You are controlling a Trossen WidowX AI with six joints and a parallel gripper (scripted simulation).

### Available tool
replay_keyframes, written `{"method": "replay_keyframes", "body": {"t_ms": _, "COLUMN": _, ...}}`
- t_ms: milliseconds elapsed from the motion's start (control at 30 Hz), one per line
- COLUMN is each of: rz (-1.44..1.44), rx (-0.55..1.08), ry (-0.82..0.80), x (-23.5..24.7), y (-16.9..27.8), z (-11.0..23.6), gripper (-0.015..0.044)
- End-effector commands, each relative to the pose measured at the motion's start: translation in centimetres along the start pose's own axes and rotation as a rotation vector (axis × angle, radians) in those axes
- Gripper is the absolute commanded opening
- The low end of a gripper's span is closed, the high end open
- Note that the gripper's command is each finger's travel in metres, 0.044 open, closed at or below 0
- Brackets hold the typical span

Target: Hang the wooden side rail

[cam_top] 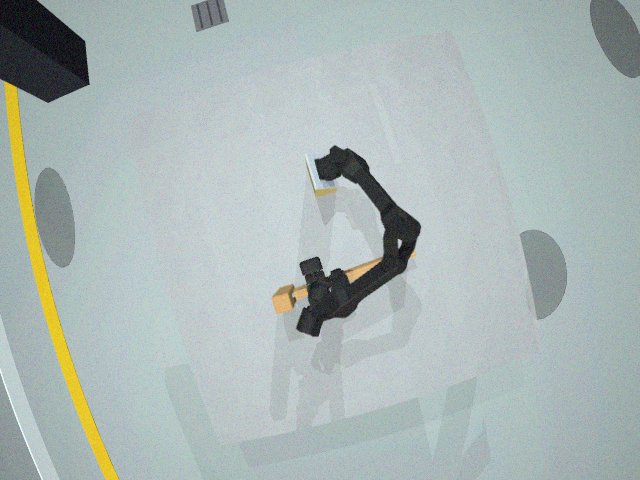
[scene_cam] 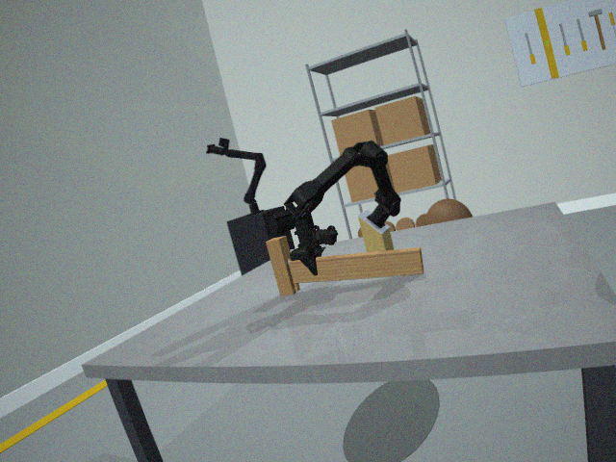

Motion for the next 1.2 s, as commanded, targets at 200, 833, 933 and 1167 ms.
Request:
{"method": "replay_keyframes", "body": {"t_ms": 200, "rz": 0.000, "rx": 0.000, "ry": 0.000, "x": 0.0, "y": 0.0, "z": 0.0, "gripper": 0.0289}}
{"method": "replay_keyframes", "body": {"t_ms": 833, "rz": 0.004, "rx": 0.008, "ry": 0.008, "x": -0.4, "y": -2.3, "z": 4.0, "gripper": 0.0440}}
{"method": "replay_keyframes", "body": {"t_ms": 933, "rz": 0.004, "rx": 0.007, "ry": 0.008, "x": -0.5, "y": -3.0, "z": 4.0, "gripper": 0.0440}}
{"method": "replay_keyframes", "body": {"t_ms": 1167, "rz": 0.004, "rx": 0.007, "ry": 0.008, "x": -0.5, "y": -3.0, "z": 4.0, "gripper": 0.0440}}
Point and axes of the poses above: the point midway between the two fingers, 35 mm back from their tips, its own z axis back along the fingers, its own x axis across the jaws, y = z × x, the point moved 4 cm from there along z, back along the fingers, and after that the axes turned 7 degrees about z, right-handed, at the moved point
